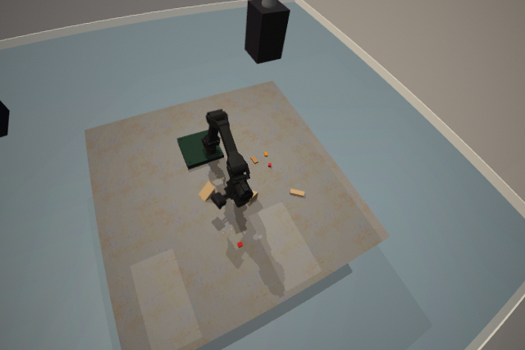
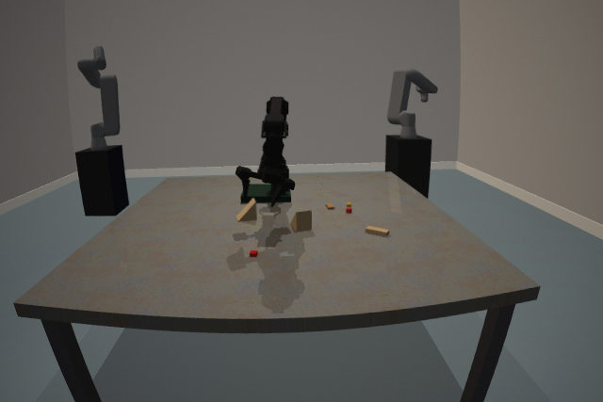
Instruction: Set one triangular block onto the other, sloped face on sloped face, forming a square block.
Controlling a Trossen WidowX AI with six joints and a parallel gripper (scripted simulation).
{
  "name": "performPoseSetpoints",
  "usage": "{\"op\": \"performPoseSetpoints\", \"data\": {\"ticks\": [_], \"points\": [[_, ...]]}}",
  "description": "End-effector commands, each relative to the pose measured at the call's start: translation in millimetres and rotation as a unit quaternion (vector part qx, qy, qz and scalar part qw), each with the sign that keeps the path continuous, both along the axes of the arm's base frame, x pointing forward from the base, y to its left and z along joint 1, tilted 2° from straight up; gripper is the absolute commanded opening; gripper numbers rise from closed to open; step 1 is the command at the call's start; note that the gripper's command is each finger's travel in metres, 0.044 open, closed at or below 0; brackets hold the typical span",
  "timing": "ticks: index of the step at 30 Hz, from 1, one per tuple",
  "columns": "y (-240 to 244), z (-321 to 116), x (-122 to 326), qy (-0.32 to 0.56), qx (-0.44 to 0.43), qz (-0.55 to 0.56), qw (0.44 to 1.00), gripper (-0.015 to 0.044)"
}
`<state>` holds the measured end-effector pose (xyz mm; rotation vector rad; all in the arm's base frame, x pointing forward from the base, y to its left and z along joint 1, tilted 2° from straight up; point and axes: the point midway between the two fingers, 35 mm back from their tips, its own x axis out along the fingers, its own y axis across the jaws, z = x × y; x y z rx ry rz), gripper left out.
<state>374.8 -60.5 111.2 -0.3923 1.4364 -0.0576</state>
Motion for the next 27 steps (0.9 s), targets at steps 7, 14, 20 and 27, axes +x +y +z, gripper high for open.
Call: {"op": "performPoseSetpoints", "data": {"ticks": [7,14,20,27], "points": [[137,14,-6,0.144,0.135,0.018,0.98,0.044],[139,14,-6,0.146,0.136,0.018,0.98,0.044],[139,11,-5,0.145,0.136,0.017,0.98,0.044],[138,0,-4,0.144,0.136,0.015,0.98,0.044]]}}
